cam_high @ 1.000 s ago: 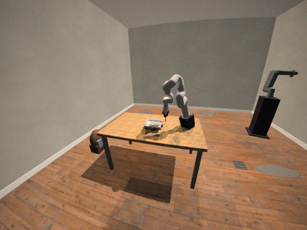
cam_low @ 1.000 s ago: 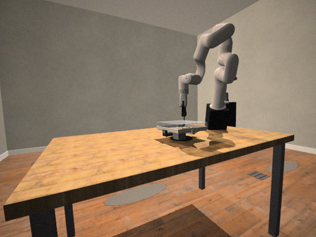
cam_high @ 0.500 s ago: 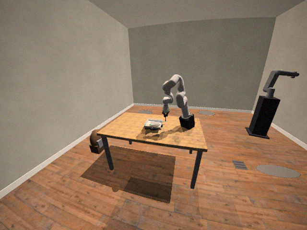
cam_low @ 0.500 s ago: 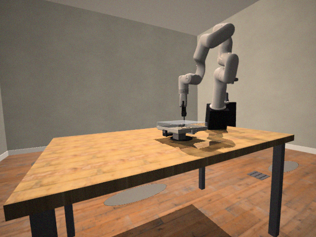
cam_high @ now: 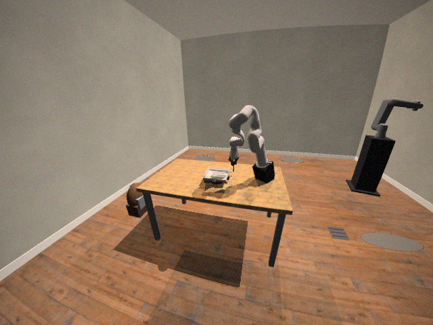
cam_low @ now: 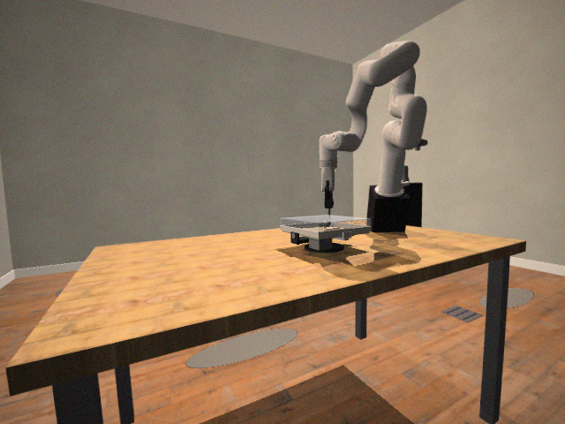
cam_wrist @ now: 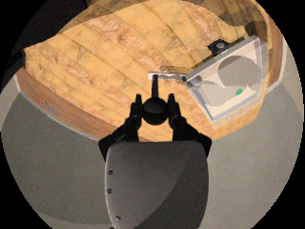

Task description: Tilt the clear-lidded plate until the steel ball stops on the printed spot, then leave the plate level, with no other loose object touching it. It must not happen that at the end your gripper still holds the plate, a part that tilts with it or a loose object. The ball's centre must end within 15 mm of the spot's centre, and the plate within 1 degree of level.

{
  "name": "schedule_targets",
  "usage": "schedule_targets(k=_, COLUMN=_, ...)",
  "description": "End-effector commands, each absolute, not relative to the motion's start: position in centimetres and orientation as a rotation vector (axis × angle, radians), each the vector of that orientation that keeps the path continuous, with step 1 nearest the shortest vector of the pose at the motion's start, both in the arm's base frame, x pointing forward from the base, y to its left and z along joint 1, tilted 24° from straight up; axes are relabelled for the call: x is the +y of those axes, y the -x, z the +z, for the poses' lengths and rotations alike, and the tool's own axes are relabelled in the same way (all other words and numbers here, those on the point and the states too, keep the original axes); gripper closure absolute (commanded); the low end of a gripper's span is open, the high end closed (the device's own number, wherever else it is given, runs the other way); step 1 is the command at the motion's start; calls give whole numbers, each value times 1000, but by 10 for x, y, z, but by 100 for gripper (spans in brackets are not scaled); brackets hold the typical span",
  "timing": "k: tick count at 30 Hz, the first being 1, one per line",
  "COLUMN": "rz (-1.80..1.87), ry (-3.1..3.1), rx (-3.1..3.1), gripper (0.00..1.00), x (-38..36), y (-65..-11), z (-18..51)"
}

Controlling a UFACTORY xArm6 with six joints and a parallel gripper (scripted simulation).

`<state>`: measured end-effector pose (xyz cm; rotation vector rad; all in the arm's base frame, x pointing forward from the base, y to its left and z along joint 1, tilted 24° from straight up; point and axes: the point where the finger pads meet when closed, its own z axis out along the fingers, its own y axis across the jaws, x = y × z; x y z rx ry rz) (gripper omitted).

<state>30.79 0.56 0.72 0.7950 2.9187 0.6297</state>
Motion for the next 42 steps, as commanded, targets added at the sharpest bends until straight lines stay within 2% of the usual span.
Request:
schedule_targets(k=1, rz=629, ry=-794, rx=2916, gripper=100, x=5, y=-309, z=10)
schedule_targets(k=42, rz=629, ry=-794, rx=2916, gripper=100, x=6, y=-309, z=-2)
